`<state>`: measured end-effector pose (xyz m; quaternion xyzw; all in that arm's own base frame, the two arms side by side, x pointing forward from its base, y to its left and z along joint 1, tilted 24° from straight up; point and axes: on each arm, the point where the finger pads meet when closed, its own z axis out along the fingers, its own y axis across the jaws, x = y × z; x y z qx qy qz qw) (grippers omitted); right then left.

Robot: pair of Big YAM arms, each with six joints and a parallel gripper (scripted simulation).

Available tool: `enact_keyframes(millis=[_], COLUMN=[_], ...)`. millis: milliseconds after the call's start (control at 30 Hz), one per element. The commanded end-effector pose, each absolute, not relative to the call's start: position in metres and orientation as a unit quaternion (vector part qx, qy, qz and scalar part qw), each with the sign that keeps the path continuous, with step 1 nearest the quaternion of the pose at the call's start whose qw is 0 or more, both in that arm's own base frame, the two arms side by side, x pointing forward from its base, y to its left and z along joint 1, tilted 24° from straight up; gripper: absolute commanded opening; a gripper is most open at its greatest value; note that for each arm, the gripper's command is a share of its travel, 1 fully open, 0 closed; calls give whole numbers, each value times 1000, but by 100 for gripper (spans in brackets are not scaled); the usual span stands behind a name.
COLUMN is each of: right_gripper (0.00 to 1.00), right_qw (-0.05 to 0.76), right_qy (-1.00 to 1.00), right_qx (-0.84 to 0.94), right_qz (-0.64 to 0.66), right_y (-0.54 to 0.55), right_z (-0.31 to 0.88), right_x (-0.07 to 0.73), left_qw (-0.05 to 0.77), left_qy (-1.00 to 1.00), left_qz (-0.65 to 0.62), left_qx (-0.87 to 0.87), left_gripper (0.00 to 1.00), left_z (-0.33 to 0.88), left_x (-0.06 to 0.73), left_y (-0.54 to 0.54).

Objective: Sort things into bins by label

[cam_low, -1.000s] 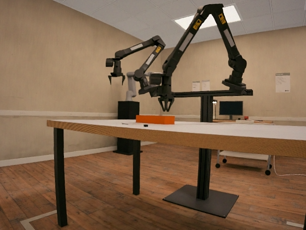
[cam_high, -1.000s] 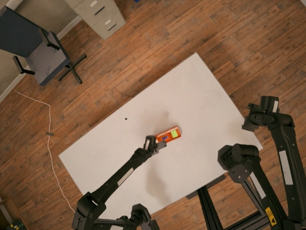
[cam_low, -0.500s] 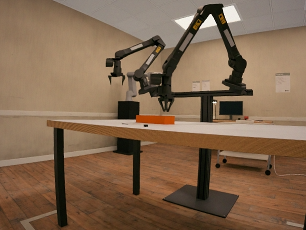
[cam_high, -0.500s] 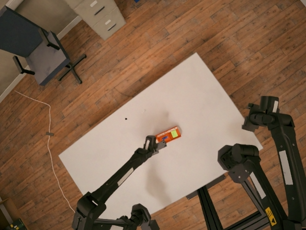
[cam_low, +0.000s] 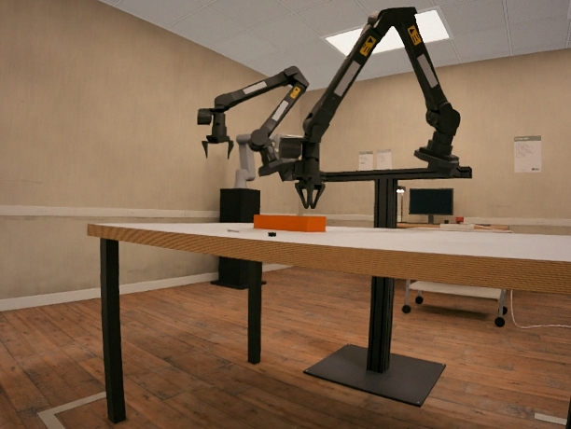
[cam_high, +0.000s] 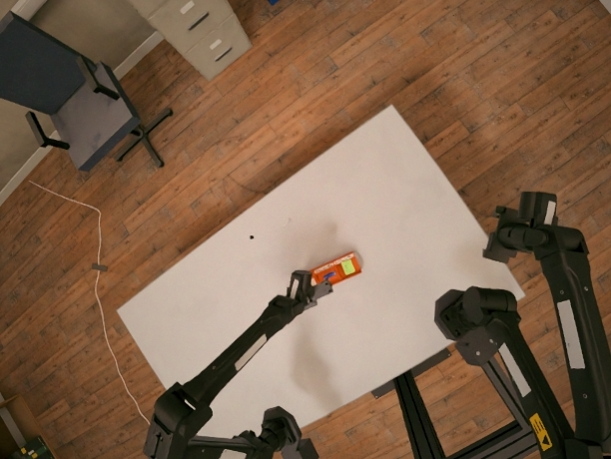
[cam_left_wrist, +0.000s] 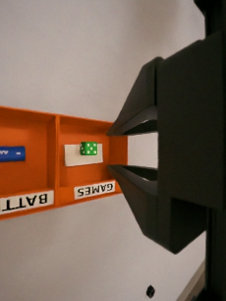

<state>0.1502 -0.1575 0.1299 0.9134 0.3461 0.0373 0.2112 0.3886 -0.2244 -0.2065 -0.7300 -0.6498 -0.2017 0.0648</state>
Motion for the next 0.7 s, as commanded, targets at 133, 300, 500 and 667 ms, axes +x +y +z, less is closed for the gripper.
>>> enact_keyframes(millis=[133, 300, 500, 667], right_gripper=[100, 100, 100, 100], right_qw=[208, 208, 208, 208], right_qy=[341, 341, 341, 341], right_qx=[916, 916, 916, 916], right_qz=[36, 36, 36, 36], right_y=[-157, -157, -157, -157], right_z=[132, 132, 132, 132], right_x=[147, 147, 147, 147], left_qw=[61, 56, 56, 66], left_qy=[-650, -650, -650, -649], left_qz=[-200, -202, -202, -200], left_qx=[-730, -730, -730, -731], left_gripper=[30, 30, 30, 30], left_z=[-213, -204, -204, -214], left_x=[394, 395, 395, 390], left_y=[-225, -231, -230, -222])
